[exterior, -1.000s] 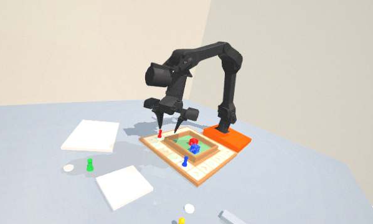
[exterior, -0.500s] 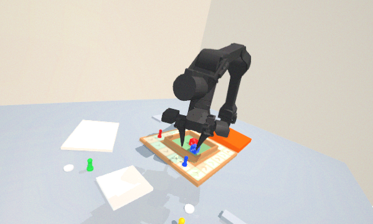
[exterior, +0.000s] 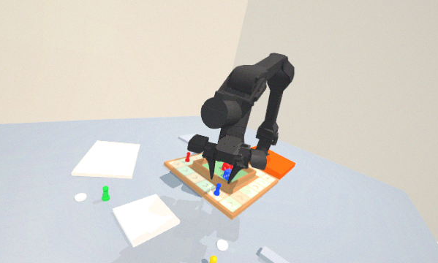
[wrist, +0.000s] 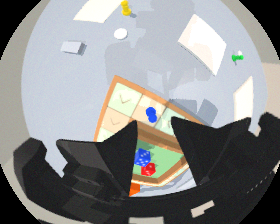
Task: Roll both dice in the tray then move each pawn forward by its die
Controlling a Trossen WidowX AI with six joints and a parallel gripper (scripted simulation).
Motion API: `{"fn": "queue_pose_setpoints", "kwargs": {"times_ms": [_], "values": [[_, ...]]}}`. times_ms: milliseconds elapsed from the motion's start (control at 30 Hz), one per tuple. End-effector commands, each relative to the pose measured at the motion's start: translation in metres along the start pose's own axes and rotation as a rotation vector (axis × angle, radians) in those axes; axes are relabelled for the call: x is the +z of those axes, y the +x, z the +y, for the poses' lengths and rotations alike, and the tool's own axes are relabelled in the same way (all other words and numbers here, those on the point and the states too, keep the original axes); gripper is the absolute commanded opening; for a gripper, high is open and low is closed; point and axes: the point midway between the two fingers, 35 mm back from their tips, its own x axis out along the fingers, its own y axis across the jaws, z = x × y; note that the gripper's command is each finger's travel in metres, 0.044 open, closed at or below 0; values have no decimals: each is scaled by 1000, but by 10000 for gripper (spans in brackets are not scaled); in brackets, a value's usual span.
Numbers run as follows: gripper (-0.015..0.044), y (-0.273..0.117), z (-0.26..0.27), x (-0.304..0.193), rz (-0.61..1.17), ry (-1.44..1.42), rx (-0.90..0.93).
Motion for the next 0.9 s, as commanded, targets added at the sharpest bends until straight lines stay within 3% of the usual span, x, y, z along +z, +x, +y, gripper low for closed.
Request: {"fn": "queue_pose_setpoints", "kwargs": {"times_ms": [0,600,767,867], "values": [[200,8,0,-2,9,4,1],[200,35,0,-3,9,4,1],[69,35,0,-3,9,4,1],[49,35,0,-3,9,4,1]]}}
